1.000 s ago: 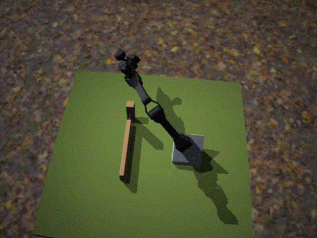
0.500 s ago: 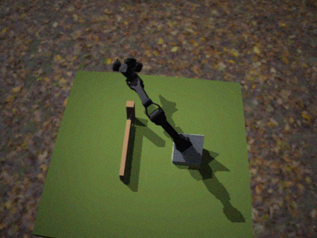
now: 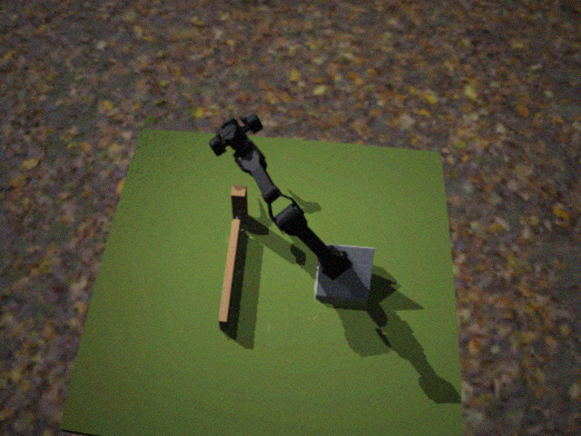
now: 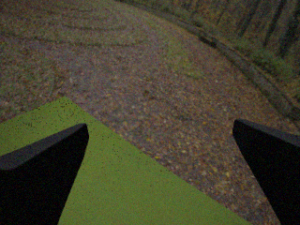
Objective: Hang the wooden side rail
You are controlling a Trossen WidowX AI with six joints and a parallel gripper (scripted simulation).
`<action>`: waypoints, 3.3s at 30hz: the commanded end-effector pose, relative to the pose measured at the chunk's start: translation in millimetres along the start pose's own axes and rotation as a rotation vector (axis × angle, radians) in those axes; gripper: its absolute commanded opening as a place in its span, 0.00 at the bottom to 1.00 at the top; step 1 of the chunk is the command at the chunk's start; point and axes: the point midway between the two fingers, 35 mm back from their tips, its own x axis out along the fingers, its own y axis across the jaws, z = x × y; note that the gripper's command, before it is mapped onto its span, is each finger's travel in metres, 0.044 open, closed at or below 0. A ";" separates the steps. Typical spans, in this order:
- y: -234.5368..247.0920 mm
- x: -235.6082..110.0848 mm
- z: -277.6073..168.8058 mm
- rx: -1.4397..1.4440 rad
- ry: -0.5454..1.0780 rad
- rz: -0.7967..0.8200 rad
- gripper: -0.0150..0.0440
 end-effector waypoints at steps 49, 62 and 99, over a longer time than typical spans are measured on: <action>67.2 -157.8 -199.4 -2.610 -0.457 0.873 1.00; 70.6 -187.4 -242.7 -2.915 -0.849 1.017 1.00; 70.2 -188.7 -243.9 -2.879 -0.806 1.028 1.00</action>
